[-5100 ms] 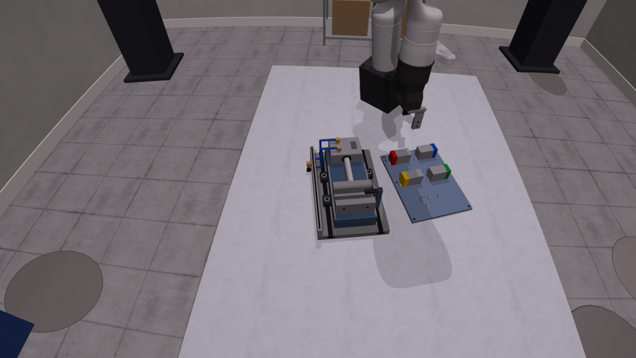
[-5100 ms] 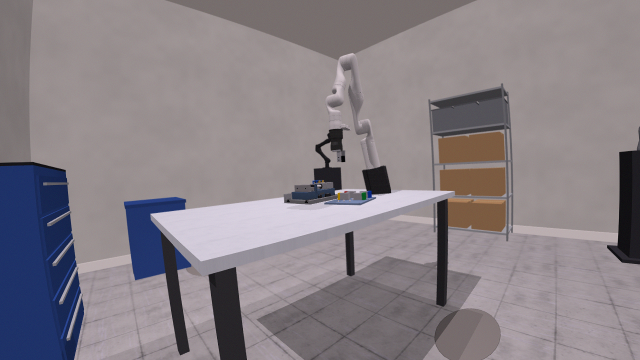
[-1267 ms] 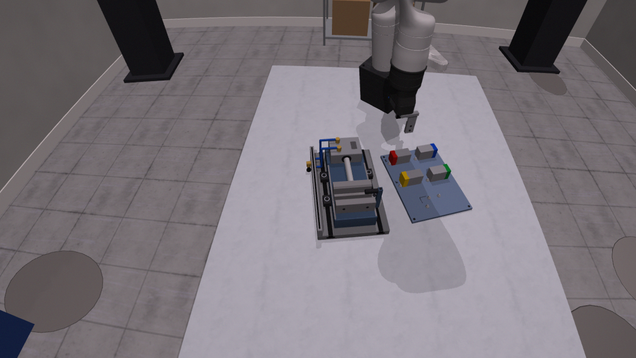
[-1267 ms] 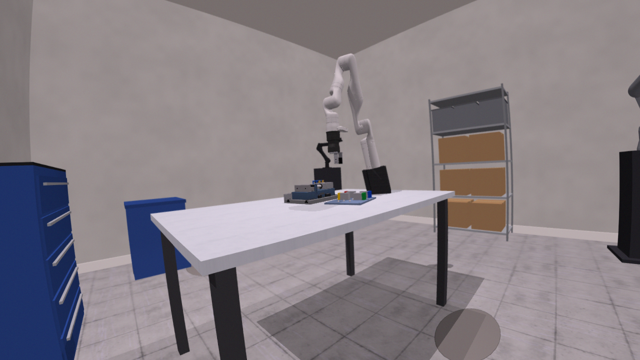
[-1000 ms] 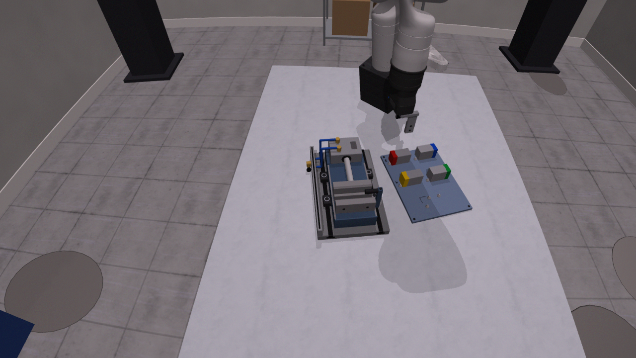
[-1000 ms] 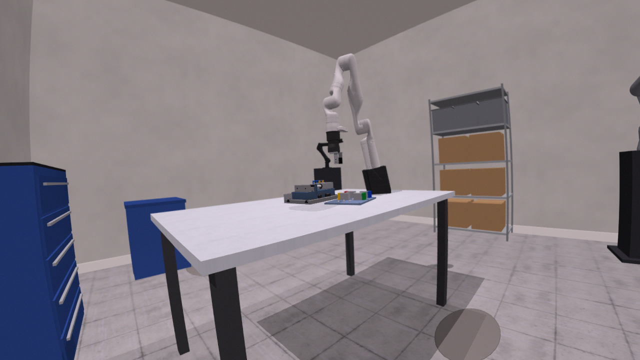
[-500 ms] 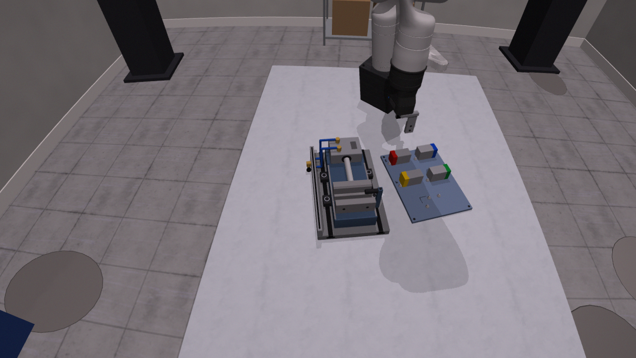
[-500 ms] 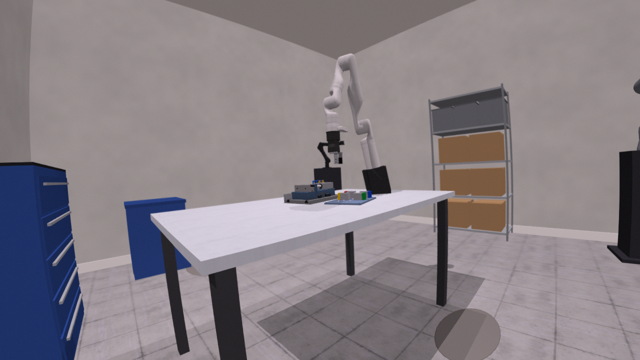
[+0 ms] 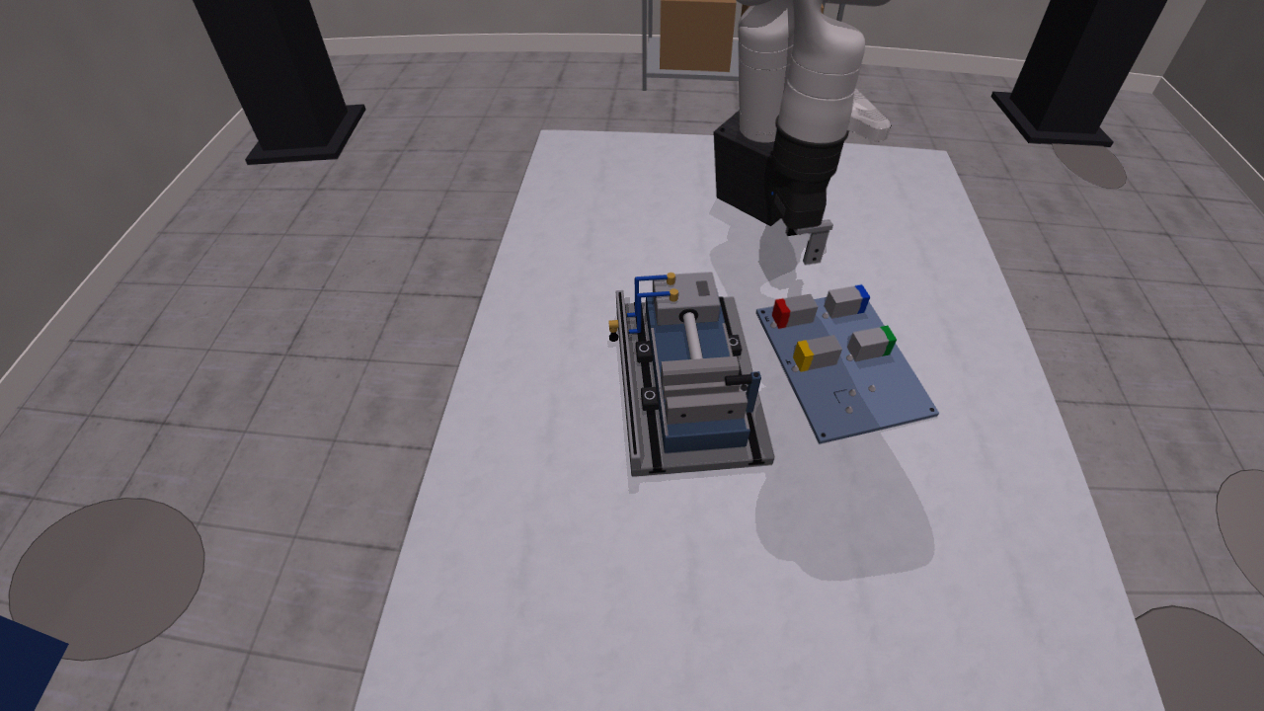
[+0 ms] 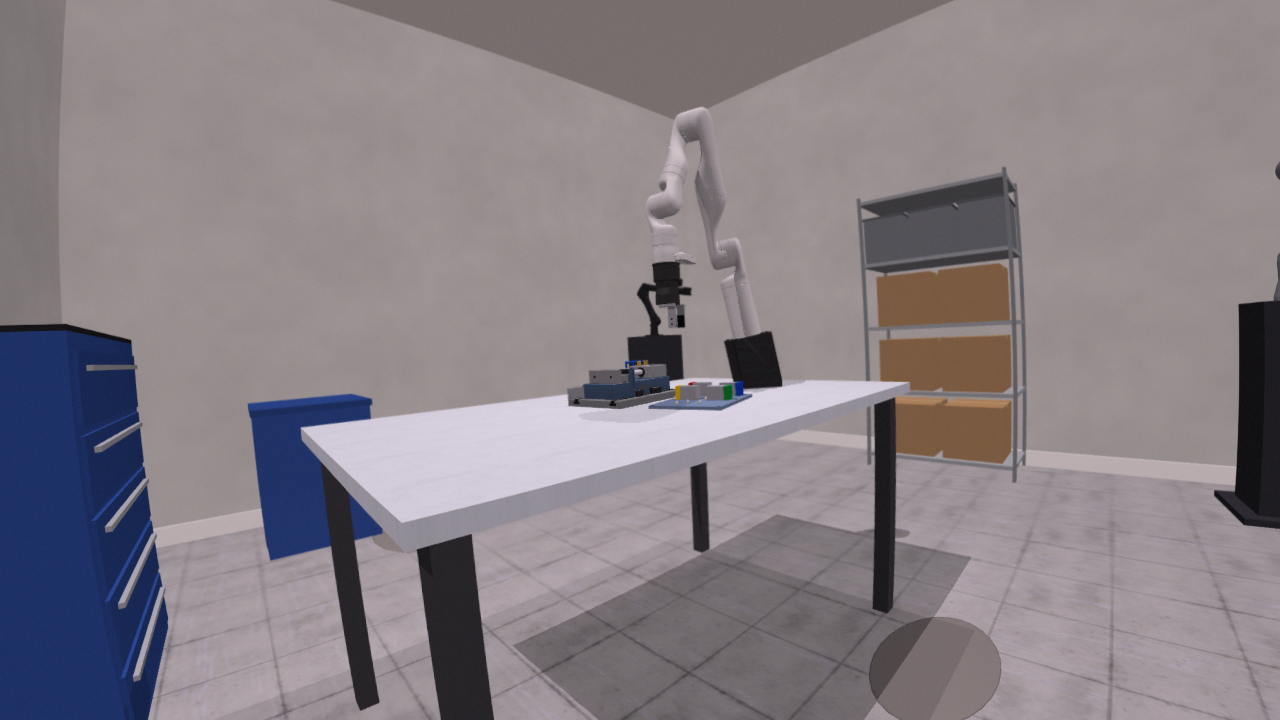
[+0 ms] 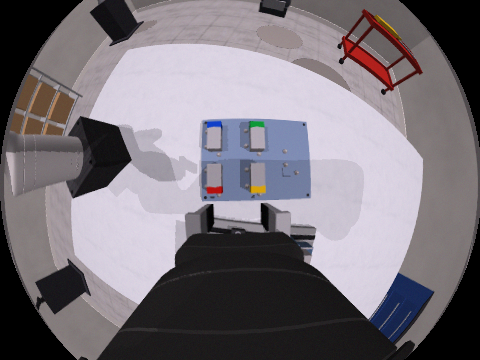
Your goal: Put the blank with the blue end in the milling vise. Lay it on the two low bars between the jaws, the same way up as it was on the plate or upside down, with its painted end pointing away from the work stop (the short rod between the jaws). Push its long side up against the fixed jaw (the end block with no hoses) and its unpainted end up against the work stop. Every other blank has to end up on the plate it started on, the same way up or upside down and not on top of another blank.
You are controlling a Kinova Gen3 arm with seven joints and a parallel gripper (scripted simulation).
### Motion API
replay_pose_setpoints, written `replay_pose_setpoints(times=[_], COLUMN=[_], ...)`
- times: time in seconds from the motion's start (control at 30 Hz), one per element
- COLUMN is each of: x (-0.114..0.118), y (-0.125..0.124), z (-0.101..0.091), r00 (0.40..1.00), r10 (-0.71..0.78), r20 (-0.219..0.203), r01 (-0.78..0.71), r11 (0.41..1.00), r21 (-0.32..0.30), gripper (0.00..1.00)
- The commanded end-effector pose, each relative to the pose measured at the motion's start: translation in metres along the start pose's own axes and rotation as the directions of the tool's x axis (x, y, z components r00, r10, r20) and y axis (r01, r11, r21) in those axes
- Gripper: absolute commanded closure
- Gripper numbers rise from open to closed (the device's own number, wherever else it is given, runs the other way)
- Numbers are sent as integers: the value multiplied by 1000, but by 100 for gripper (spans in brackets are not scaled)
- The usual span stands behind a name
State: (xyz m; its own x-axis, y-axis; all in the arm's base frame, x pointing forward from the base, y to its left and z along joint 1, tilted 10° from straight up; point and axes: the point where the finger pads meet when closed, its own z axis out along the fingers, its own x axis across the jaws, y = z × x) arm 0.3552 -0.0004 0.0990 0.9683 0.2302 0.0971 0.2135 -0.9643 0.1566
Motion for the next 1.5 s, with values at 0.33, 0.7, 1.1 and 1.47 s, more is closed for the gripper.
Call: replay_pose_setpoints(times=[0.33,0.7,1.1,1.47], x=[0,0,5,-2], y=[0,-1,-8,-3], z=[0,24,51,73], r00=[1000,1000,1000,1000], r10=[0,-1,-10,-3], r20=[-1,-1,-17,-5], r01=[0,1,10,3], r11=[1000,1000,1000,1000], r21=[0,1,3,2], gripper=[0,0,0,0])
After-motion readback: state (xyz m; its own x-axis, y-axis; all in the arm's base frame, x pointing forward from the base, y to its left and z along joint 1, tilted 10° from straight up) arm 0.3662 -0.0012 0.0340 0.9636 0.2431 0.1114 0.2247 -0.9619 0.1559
